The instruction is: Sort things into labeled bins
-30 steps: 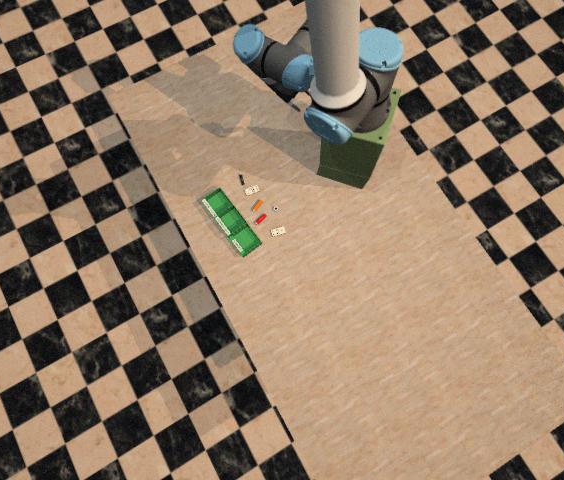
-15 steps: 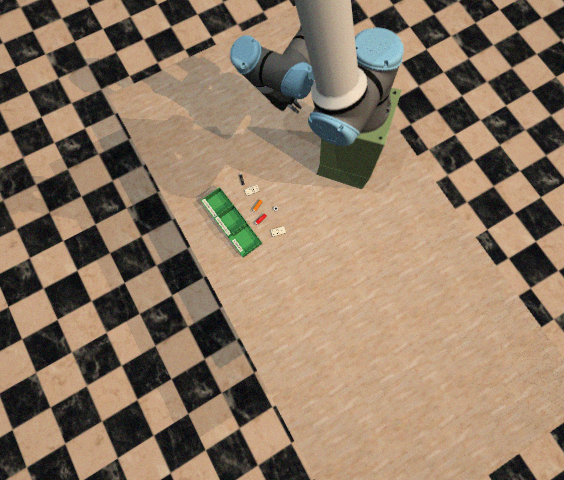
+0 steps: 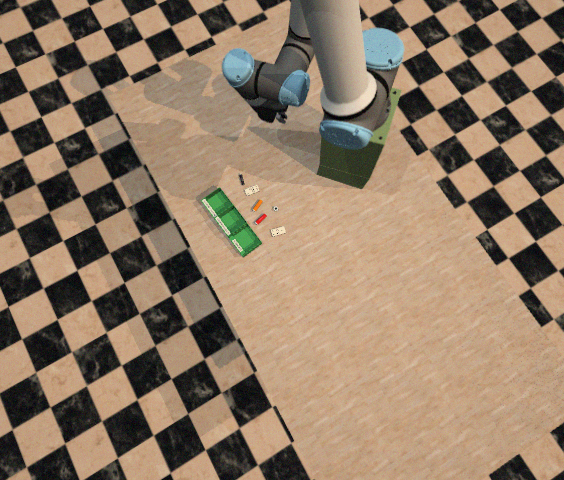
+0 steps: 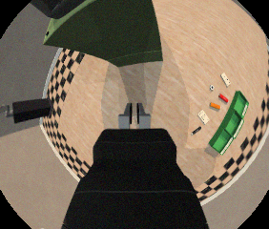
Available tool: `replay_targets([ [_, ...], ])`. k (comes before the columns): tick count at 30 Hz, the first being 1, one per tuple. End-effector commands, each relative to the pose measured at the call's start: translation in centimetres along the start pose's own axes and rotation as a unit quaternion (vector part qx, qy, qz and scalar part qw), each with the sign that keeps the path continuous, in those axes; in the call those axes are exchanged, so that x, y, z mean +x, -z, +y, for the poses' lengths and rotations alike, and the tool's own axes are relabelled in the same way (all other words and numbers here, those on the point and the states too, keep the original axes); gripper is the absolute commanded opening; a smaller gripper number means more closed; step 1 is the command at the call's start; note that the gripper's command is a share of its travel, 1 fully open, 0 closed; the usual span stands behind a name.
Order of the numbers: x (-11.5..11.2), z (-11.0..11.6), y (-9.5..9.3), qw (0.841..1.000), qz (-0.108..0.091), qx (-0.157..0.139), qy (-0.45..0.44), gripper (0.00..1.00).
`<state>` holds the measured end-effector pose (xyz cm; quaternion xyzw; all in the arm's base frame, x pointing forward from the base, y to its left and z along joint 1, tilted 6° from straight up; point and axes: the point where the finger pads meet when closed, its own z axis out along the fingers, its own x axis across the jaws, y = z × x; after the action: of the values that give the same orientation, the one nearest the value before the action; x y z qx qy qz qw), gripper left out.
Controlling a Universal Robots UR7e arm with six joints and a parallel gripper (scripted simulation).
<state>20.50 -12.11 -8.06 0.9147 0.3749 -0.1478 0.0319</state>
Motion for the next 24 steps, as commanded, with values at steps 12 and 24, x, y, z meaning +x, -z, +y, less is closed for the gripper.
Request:
replay_targets([
  [12,6.3,1.7,1.9,0.989,0.033,-0.045,0.137,0.31],
  [24,12.6,1.6,3.9,0.959,0.062,-0.085,0.264,0.31],
])
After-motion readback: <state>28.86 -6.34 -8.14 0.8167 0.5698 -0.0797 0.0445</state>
